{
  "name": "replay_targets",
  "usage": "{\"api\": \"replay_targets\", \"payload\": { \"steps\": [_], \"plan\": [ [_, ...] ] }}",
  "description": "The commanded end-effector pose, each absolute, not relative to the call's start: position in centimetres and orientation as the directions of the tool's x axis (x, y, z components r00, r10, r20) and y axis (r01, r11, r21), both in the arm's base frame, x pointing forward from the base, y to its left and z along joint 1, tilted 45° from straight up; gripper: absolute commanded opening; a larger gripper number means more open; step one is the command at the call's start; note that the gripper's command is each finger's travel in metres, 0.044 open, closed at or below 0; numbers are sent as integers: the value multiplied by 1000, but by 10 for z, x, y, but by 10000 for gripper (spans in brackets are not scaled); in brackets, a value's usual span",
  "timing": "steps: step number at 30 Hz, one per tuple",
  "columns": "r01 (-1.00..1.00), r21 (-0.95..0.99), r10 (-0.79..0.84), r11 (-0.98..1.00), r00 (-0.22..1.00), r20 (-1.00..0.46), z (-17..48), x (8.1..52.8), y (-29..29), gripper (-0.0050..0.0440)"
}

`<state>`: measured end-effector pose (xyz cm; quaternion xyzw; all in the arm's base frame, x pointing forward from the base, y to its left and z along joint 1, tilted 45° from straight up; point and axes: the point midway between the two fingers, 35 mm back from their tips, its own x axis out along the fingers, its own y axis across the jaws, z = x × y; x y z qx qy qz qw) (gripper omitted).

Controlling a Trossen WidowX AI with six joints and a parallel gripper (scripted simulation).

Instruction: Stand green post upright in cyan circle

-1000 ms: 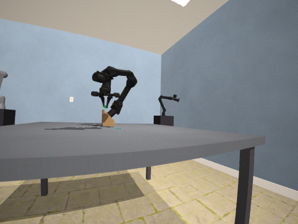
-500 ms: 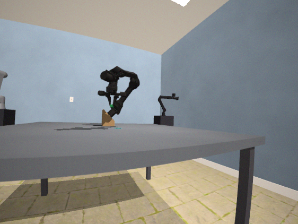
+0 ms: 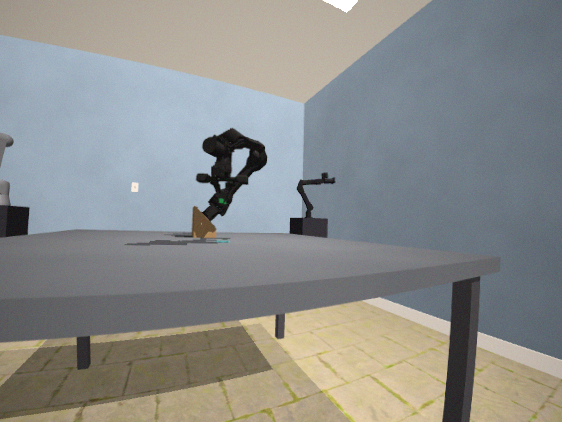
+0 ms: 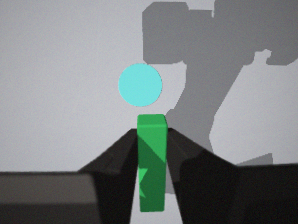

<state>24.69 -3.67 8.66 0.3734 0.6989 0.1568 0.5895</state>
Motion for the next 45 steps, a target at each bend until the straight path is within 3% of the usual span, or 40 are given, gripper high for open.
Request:
{"api": "replay_targets", "payload": {
  "steps": [1,45],
  "plan": [
    [346,660,709,667,-19,-705,95,245,-29,22],
    [331,473,488,817,40,-872,89,224,-16,22]
  ]
}}
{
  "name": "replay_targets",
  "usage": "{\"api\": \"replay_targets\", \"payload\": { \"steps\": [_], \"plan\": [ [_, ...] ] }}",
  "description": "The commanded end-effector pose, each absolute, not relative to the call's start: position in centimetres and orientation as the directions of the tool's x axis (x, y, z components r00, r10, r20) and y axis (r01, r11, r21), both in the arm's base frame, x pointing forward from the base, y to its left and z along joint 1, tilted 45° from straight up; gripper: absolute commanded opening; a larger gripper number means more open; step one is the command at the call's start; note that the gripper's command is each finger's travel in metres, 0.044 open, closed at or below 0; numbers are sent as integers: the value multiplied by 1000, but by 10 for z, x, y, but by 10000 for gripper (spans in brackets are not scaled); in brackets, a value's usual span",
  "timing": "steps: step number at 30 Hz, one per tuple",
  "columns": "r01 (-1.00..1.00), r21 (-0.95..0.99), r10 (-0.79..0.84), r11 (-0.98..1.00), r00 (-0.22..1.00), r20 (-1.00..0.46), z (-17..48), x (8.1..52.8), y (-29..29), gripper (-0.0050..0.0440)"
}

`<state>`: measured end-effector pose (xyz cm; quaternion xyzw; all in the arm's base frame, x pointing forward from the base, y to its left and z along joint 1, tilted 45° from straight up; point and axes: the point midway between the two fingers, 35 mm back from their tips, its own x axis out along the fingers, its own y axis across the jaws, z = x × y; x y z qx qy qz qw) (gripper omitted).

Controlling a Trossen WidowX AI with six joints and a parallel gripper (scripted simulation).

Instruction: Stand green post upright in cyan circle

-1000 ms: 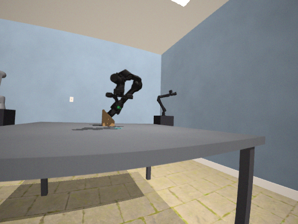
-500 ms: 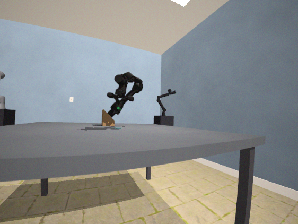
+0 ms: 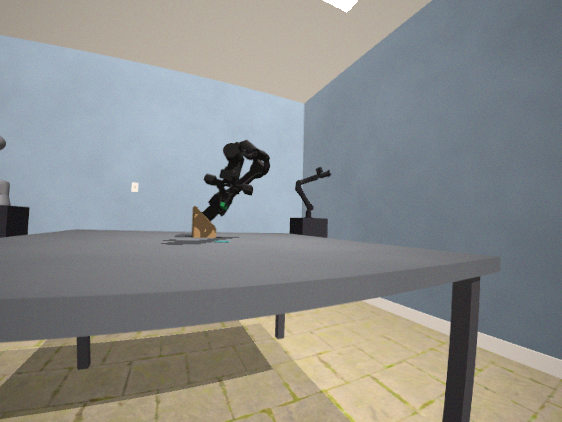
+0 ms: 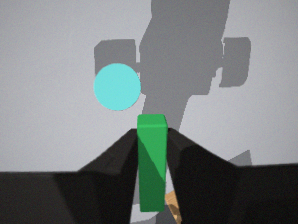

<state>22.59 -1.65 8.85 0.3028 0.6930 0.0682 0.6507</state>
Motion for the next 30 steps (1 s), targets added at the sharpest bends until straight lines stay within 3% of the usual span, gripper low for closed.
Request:
{"api": "replay_targets", "payload": {
  "steps": [1,30],
  "plan": [
    [331,468,482,820,44,-875,89,224,-16,22],
    [352,350,309,868,168,-936,85,214,-12,22]
  ]
}}
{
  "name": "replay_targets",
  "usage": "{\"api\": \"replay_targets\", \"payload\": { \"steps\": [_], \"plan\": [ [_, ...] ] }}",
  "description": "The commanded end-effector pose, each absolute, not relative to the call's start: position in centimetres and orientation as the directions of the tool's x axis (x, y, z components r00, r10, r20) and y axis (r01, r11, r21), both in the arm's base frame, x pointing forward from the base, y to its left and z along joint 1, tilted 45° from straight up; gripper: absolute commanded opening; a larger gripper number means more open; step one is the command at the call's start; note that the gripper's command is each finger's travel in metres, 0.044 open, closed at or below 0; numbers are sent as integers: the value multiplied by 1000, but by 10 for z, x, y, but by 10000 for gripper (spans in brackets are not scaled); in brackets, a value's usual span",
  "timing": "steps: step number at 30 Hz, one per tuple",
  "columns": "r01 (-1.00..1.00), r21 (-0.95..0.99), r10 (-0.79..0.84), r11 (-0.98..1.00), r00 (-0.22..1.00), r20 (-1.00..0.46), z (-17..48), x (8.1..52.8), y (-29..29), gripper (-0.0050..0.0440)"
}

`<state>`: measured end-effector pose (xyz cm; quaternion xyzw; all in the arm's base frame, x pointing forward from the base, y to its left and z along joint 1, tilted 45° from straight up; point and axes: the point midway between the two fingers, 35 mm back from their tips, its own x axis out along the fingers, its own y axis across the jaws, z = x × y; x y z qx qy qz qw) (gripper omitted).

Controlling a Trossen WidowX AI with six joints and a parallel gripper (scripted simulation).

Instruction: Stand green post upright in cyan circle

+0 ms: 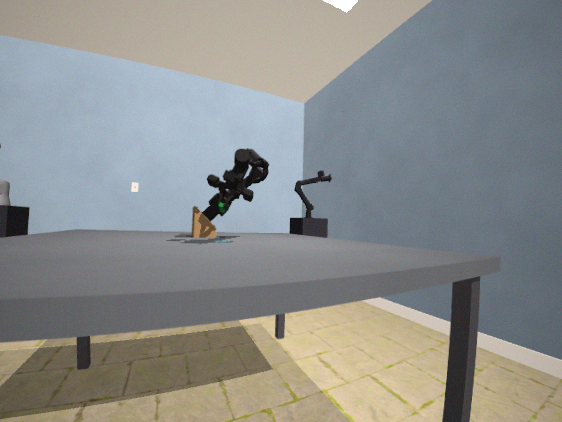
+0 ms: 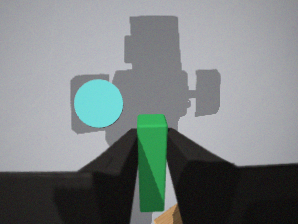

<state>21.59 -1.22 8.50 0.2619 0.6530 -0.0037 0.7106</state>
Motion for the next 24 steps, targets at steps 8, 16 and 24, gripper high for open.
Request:
{"api": "replay_targets", "payload": {
  "steps": [8,16,24],
  "plan": [
    [361,331,273,872,202,-940,85,213,-12,22],
    [374,310,227,874,249,-941,84,212,-11,22],
    [385,299,195,873,286,-938,84,211,-11,22]
  ]
}}
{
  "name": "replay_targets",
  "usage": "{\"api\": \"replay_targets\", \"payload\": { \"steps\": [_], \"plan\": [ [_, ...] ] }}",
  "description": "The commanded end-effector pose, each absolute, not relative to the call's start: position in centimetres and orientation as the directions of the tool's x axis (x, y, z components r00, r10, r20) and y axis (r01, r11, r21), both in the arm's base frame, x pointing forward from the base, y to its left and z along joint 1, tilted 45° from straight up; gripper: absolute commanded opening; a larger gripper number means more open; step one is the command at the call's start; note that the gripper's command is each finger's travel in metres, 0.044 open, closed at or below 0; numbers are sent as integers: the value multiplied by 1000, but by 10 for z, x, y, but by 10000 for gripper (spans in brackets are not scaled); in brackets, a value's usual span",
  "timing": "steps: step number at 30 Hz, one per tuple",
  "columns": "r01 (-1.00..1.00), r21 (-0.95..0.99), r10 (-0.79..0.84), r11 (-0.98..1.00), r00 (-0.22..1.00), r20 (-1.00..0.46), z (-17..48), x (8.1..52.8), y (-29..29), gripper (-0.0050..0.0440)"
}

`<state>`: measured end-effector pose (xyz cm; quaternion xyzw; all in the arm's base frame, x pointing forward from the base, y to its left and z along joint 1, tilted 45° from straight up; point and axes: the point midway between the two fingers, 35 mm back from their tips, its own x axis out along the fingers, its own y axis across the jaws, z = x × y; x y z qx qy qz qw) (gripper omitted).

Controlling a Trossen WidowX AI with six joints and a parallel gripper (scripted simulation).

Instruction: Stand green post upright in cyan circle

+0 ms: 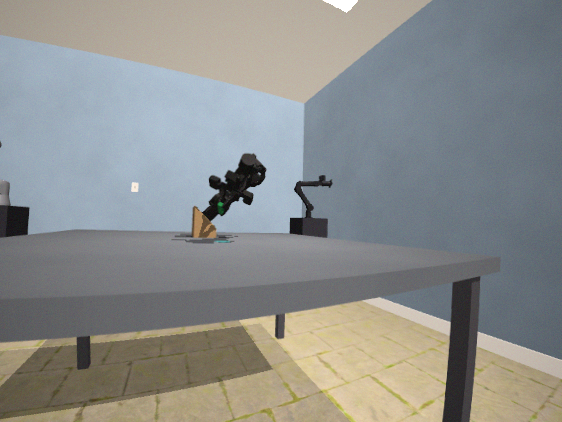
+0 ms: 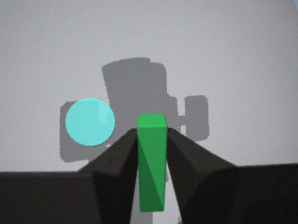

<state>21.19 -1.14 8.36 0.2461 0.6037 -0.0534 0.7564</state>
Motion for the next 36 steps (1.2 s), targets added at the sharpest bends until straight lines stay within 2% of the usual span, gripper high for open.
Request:
{"api": "replay_targets", "payload": {
  "steps": [1,36],
  "plan": [
    [386,297,190,873,292,-937,84,211,-11,22],
    [445,296,50,845,485,-873,84,210,-12,22]
  ]
}}
